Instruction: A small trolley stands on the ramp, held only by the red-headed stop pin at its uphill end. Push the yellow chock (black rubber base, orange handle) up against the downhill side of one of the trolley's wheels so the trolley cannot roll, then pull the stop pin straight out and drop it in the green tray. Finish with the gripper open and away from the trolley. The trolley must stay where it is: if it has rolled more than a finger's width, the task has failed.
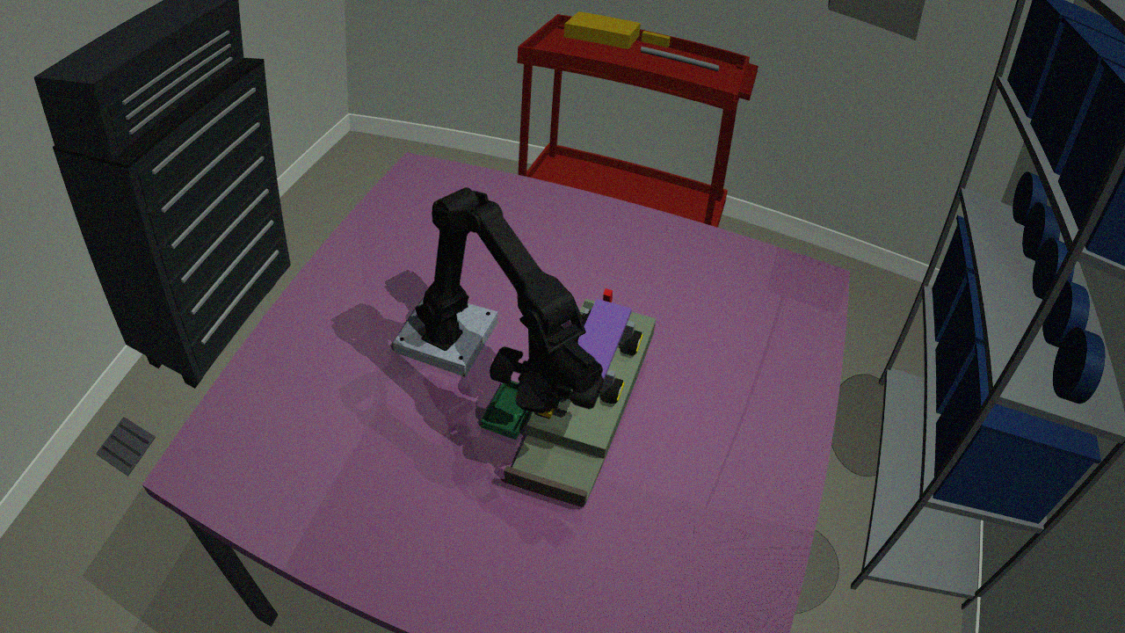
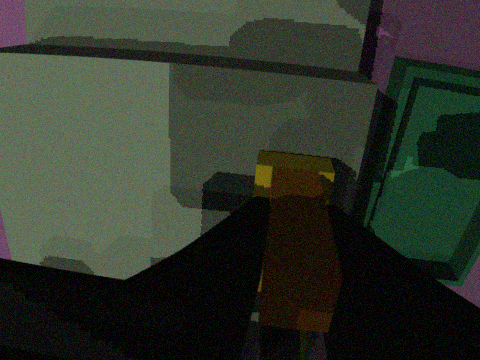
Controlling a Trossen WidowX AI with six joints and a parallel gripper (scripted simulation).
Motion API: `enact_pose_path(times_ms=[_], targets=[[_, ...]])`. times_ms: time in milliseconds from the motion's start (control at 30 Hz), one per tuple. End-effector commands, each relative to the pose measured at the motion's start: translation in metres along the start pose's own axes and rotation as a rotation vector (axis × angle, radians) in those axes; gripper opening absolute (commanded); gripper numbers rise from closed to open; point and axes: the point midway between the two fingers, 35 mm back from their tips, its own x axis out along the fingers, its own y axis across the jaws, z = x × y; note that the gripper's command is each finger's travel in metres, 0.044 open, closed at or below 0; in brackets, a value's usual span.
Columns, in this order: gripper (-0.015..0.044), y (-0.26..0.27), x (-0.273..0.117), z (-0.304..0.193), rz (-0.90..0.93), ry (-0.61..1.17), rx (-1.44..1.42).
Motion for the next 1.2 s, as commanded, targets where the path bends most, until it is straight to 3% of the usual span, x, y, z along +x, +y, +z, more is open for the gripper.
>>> enact_pose_path(times_ms=[0, 567, 800, 1167], targets=[[0.0, -0.001, 0.0, -0.005, -0.003, 0.006, 0.004], [0.0, 0.001, -0.001, -0.008, 0.0, -0.001, 0.001], [0.0184, 0.001, -0.001, -0.008, 0.0, -0.001, 0.001], [0.019, -0.001, -0.028, -0.008, -0.003, 0.006, 0.004]])
